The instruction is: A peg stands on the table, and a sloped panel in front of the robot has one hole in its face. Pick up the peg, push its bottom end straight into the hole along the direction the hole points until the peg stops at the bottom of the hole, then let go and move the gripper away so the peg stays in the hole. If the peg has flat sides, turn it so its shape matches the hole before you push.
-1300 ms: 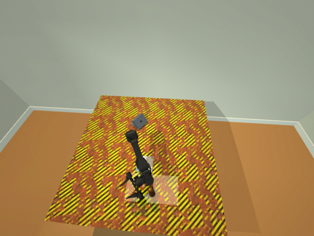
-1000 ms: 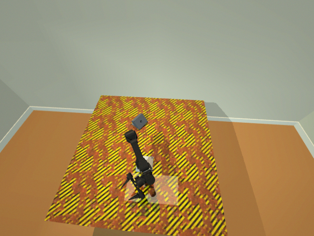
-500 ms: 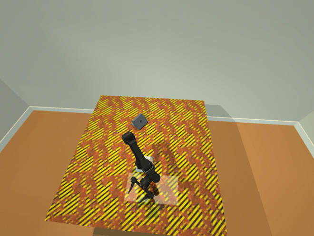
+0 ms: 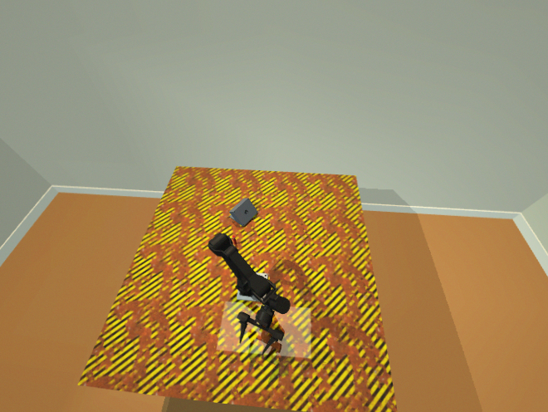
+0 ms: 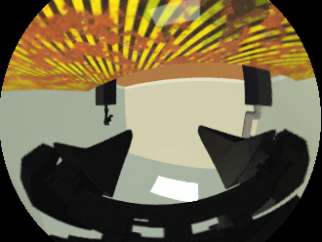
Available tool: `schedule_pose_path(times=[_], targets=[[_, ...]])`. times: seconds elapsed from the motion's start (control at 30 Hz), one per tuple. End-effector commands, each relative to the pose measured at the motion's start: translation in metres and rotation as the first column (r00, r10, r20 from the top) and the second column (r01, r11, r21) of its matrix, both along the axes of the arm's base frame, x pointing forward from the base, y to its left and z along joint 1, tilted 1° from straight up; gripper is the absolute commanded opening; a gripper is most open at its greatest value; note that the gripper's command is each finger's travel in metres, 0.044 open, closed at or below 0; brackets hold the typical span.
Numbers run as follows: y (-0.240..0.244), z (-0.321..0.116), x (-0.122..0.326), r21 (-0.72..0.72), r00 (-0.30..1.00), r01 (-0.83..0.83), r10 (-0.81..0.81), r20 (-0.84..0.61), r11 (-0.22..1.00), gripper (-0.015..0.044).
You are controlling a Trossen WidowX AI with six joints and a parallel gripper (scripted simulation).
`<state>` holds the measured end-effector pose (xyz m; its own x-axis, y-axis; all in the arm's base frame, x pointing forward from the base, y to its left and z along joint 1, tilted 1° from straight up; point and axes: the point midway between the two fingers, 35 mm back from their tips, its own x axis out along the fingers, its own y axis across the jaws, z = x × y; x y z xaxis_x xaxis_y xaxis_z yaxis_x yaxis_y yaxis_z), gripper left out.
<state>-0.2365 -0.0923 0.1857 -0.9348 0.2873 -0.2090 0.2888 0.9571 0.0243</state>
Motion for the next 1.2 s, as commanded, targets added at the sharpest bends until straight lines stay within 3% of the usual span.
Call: schedule_pose_path(times=[0.0, 1.17], targets=[[-0.019, -0.001, 0.004, -0.046, 0.998, -0.067, 0.067, 0.010, 0.997, 0.0440], [-0.138, -0.014, 0.084, -0.384, 0.853, -0.439, 0.510, 0.106, 0.813, 0.0440]])
